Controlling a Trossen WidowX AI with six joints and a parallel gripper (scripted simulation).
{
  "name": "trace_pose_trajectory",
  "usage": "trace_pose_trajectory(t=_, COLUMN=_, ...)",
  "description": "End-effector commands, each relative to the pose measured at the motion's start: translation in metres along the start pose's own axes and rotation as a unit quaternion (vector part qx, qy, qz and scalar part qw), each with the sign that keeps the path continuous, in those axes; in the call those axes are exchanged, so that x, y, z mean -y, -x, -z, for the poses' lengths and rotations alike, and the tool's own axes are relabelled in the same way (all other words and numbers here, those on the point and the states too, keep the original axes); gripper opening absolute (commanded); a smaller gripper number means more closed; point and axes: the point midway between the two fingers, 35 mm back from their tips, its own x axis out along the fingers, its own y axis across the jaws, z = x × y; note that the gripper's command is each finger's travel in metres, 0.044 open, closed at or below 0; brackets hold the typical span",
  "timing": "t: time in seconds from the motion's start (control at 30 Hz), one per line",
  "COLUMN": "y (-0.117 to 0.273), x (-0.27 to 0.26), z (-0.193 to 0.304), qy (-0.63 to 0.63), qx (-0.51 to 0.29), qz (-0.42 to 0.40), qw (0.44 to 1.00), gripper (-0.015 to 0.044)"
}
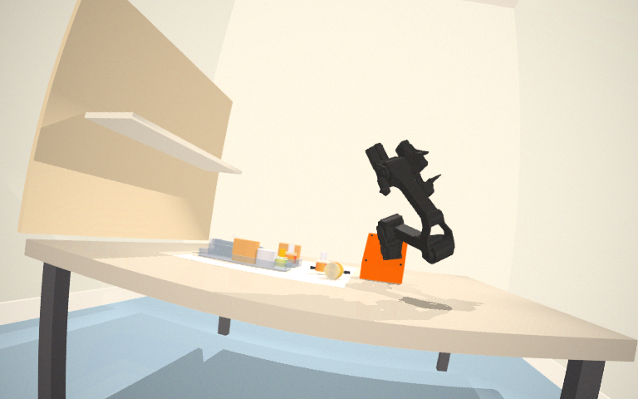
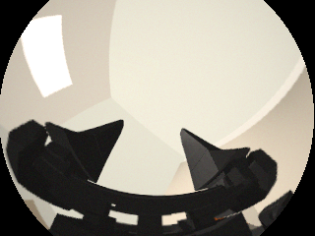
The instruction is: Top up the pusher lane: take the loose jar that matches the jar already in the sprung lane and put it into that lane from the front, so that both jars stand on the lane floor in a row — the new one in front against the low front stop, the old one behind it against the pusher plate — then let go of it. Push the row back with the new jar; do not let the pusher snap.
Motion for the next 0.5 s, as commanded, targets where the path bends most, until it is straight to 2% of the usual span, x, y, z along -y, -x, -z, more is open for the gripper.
trace_pose_trajectory(t=0.0, y=0.0, x=-0.001, z=0.002, qy=0.008, qx=-0.007, qz=-0.002, qw=1.0, gripper=0.0426)
trace_pose_trajectory(t=0.1, y=0.006, x=-0.017, z=0.037, qy=0.125, qx=-0.102, qz=-0.029, qw=0.986, gripper=0.044)
trace_pose_trajectory(t=0.23, y=0.031, x=-0.033, z=0.094, qy=0.32, qx=-0.251, qz=-0.095, qw=0.909, gripper=0.044)
trace_pose_trajectory(t=0.33, y=0.061, x=-0.036, z=0.133, qy=0.45, qx=-0.348, qz=-0.158, qw=0.807, gripper=0.044)
trace_pose_trajectory(t=0.47, y=0.111, x=-0.027, z=0.173, qy=0.586, qx=-0.455, qz=-0.253, qw=0.621, gripper=0.044)
